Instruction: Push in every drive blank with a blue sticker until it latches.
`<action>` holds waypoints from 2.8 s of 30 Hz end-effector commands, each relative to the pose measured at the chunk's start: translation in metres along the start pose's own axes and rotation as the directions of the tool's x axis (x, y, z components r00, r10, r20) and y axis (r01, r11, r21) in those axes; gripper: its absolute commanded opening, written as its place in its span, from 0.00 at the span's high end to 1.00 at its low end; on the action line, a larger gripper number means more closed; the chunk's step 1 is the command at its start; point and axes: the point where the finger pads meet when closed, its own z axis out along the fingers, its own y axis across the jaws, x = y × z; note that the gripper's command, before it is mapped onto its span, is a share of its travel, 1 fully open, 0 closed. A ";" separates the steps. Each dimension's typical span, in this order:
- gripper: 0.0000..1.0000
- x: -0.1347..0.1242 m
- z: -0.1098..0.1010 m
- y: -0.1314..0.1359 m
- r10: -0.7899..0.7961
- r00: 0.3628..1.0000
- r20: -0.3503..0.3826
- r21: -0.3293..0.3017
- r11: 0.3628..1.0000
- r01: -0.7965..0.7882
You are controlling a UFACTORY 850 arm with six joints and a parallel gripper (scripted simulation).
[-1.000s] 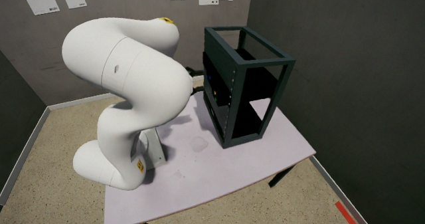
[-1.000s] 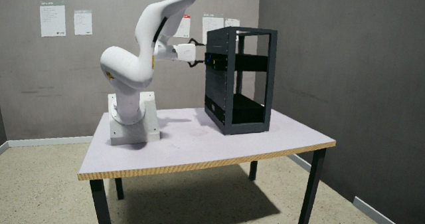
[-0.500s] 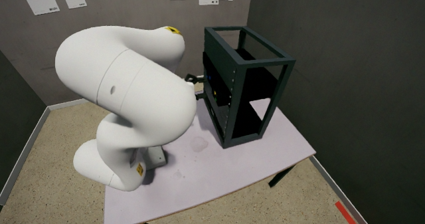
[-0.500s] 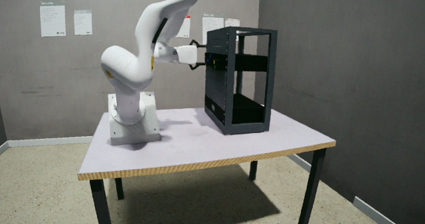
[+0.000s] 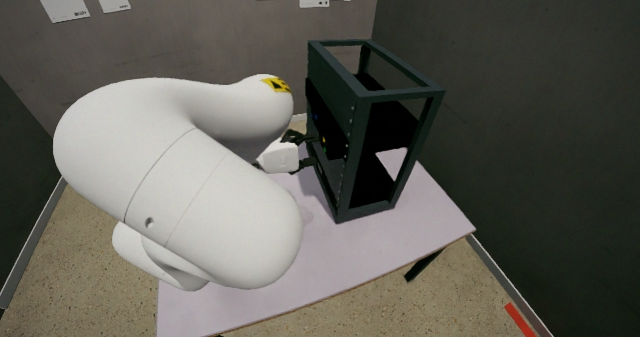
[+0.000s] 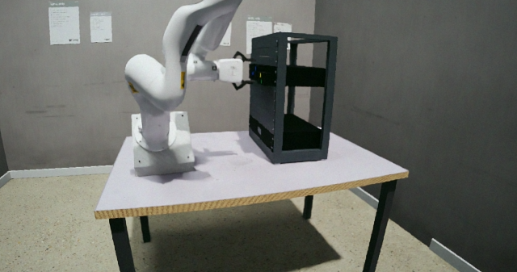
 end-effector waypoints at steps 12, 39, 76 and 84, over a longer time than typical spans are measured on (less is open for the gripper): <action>0.00 -0.014 0.001 -0.002 0.001 1.000 -0.002 -0.001 1.000 -0.001; 0.00 -0.014 0.001 -0.002 0.001 1.000 -0.002 -0.001 1.000 -0.001; 1.00 -0.014 0.001 -0.002 0.001 1.000 -0.002 -0.001 1.000 -0.001; 1.00 -0.014 0.001 -0.002 0.001 1.000 -0.002 -0.001 1.000 -0.001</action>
